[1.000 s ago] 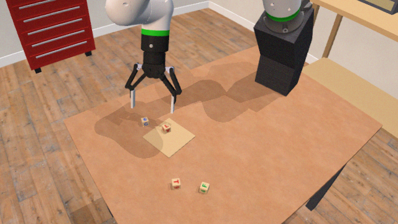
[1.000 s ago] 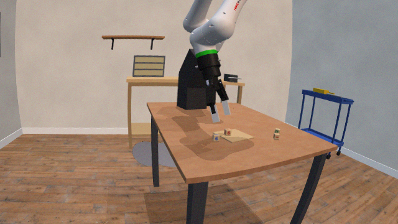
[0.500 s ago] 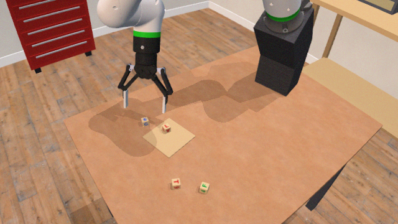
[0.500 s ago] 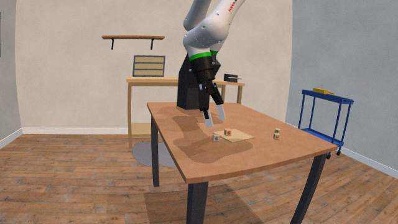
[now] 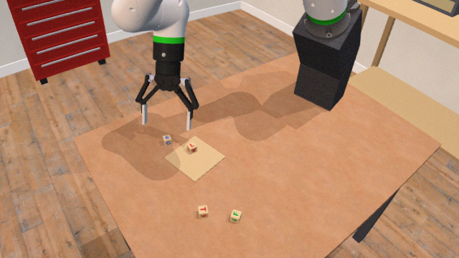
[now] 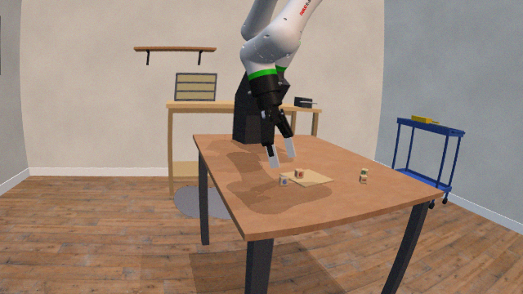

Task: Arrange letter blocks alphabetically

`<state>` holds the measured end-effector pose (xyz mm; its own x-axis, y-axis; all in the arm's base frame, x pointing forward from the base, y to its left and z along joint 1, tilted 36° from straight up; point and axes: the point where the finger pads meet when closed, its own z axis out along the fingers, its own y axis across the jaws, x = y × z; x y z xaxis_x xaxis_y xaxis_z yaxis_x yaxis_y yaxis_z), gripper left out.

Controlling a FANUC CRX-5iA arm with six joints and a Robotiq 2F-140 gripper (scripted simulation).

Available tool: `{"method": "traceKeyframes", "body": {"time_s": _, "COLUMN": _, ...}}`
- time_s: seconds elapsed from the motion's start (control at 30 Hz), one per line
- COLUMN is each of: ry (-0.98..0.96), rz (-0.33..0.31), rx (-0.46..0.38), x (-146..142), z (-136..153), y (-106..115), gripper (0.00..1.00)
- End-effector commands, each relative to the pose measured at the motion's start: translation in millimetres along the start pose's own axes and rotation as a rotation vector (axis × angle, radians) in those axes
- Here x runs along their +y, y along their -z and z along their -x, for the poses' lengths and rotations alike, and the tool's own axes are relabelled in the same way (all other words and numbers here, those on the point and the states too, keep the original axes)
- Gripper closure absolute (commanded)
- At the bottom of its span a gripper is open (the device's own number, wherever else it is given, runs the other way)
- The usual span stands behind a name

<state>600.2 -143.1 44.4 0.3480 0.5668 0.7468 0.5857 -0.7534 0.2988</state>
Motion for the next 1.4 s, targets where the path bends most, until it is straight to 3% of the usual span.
{"method": "traceKeyframes", "body": {"time_s": 0.0, "ry": 0.0, "rz": 0.0, "rx": 0.0, "x": 0, "z": 0, "y": 0, "gripper": 0.0}}
{"method": "traceKeyframes", "body": {"time_s": 1.17, "ry": 0.003, "rz": 0.0, "rx": -0.001, "x": 0, "z": -1, "y": 0, "gripper": 0.0}}
{"method": "traceKeyframes", "body": {"time_s": 1.37, "ry": 0.143, "rz": -0.021, "rx": -0.025, "x": -26, "z": -27, "y": -1, "gripper": 0.0}}
